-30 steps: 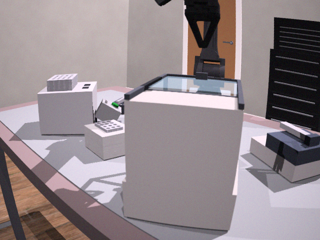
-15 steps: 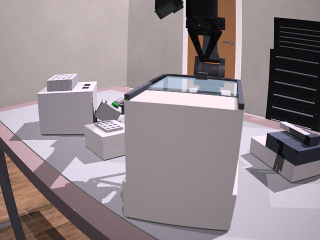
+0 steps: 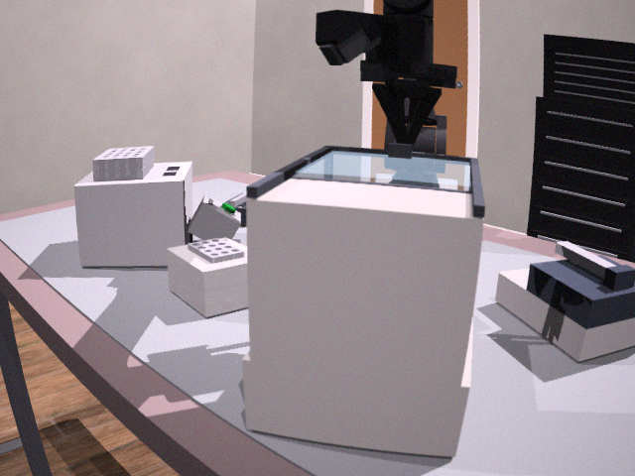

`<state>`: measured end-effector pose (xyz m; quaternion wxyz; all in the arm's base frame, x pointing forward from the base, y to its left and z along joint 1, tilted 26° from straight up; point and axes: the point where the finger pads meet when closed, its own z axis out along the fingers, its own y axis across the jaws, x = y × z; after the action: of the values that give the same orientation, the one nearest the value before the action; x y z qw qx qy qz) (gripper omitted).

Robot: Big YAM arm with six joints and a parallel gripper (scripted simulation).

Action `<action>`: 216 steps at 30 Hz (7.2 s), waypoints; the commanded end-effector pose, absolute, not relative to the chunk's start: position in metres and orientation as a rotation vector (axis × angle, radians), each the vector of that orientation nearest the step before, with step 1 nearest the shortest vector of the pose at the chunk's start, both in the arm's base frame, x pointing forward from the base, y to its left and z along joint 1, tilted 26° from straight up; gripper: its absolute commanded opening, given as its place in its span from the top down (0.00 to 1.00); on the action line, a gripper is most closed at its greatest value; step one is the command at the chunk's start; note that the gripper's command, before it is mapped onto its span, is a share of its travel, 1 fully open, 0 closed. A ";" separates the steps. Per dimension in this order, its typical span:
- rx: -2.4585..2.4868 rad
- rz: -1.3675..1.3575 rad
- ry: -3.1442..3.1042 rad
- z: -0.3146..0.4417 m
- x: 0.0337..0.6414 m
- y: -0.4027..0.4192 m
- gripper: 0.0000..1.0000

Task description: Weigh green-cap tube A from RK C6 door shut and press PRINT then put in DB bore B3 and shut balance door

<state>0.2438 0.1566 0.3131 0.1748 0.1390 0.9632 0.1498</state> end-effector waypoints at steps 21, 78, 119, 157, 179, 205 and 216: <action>-0.585 0.240 2.617 0.252 0.230 0.153 1.00; -0.553 0.342 2.076 0.238 0.194 0.130 1.00; -0.556 0.341 2.103 0.217 0.198 0.134 1.00; -0.564 0.322 2.100 0.186 0.238 0.154 1.00; -0.563 0.322 2.099 0.179 0.248 0.160 1.00; -0.563 0.323 2.098 0.171 0.259 0.166 1.00; -0.564 0.321 2.101 0.165 0.263 0.169 1.00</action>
<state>0.2584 0.1698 0.1678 0.4510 -0.2278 0.8525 0.1338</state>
